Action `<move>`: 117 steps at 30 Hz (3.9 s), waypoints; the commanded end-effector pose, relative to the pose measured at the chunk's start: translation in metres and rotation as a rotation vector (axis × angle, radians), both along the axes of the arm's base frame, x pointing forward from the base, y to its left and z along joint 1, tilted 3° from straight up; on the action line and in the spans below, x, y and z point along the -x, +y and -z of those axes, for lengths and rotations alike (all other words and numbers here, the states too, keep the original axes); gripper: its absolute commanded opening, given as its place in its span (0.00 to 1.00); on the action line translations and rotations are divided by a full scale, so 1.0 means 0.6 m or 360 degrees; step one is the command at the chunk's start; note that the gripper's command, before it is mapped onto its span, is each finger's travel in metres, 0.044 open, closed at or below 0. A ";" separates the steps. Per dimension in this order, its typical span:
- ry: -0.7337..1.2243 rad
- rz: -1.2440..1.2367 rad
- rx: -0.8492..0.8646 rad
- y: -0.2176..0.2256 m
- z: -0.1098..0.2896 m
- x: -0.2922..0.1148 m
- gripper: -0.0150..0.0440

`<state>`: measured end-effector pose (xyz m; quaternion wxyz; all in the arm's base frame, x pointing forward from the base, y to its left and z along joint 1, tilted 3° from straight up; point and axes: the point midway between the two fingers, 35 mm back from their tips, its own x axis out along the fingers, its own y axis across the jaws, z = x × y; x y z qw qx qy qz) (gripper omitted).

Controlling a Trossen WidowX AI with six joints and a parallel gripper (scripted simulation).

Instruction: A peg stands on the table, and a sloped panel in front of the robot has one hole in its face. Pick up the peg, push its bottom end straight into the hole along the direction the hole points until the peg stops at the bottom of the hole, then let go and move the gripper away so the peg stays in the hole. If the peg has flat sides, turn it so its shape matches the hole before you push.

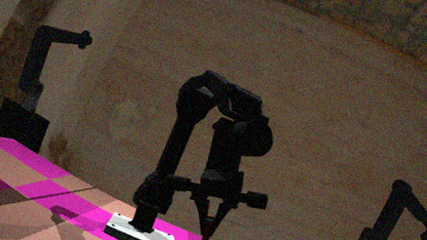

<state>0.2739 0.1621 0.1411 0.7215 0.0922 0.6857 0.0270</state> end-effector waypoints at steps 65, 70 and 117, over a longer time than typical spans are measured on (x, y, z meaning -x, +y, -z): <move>-0.0159 0.0375 -0.0621 -0.075 -0.064 -0.103 0.25; -0.0179 0.0397 -0.0663 -0.083 -0.070 -0.109 0.25; -0.0277 0.0482 -0.0840 -0.066 -0.028 -0.168 0.25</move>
